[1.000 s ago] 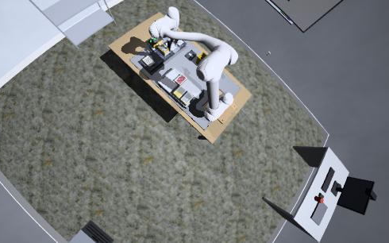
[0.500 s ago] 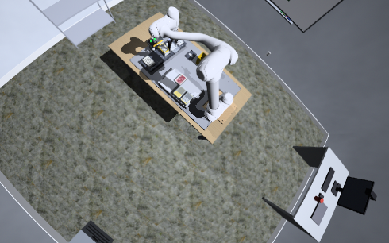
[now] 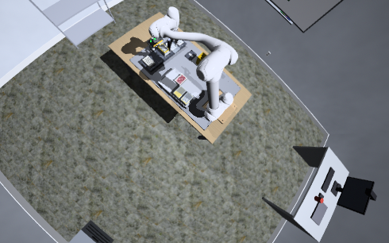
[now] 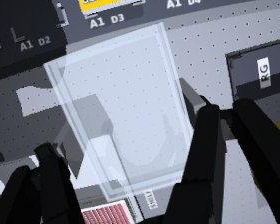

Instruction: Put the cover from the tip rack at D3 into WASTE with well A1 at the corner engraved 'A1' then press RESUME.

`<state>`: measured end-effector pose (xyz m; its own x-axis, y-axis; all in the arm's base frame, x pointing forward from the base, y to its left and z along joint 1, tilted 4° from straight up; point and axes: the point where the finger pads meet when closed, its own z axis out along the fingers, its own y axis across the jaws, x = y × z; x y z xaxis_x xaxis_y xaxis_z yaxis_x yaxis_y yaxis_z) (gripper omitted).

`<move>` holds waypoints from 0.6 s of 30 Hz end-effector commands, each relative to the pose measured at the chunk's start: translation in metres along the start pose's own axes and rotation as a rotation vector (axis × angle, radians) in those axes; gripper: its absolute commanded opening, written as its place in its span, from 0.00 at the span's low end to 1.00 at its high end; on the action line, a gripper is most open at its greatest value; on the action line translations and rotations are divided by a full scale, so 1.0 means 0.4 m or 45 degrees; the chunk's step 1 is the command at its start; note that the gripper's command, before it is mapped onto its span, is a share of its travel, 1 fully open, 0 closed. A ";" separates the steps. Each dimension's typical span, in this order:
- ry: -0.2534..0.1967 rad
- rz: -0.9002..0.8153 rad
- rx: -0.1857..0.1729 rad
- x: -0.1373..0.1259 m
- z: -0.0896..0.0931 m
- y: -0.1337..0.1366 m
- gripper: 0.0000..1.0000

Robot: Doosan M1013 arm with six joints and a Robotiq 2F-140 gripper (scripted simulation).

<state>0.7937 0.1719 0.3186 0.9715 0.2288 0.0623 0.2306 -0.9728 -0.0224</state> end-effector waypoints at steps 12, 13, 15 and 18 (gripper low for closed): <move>0.003 0.001 -0.005 -0.003 -0.002 0.014 0.00; 0.003 0.001 -0.005 -0.004 -0.002 0.026 0.00; 0.003 0.001 -0.005 -0.005 -0.002 0.051 0.00; 0.003 0.001 -0.005 -0.006 -0.002 0.089 0.00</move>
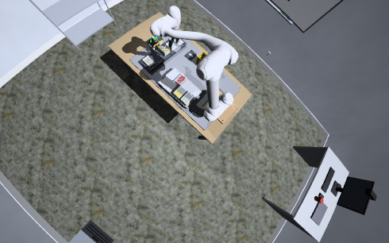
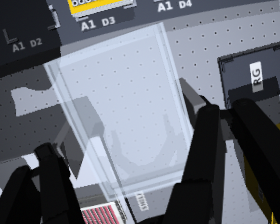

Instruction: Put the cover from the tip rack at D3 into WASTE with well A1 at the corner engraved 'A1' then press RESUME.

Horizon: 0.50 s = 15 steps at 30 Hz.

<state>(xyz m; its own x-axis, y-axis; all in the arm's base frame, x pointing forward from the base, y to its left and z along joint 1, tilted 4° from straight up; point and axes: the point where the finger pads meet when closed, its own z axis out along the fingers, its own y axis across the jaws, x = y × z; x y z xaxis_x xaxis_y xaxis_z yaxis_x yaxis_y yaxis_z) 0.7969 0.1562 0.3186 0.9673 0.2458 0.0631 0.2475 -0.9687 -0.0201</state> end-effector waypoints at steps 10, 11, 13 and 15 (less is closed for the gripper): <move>0.002 0.023 -0.003 -0.012 -0.001 0.148 0.00; 0.002 0.023 -0.003 -0.012 -0.001 0.161 0.00; 0.002 0.023 -0.003 -0.014 -0.001 0.186 0.00; 0.002 0.023 -0.003 -0.015 -0.001 0.211 0.00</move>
<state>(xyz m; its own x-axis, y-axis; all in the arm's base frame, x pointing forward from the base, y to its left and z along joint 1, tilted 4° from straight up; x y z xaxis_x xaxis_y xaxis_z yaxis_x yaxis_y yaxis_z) 0.8070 0.0929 0.3180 0.9663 0.2493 0.0639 0.2507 -0.9679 -0.0150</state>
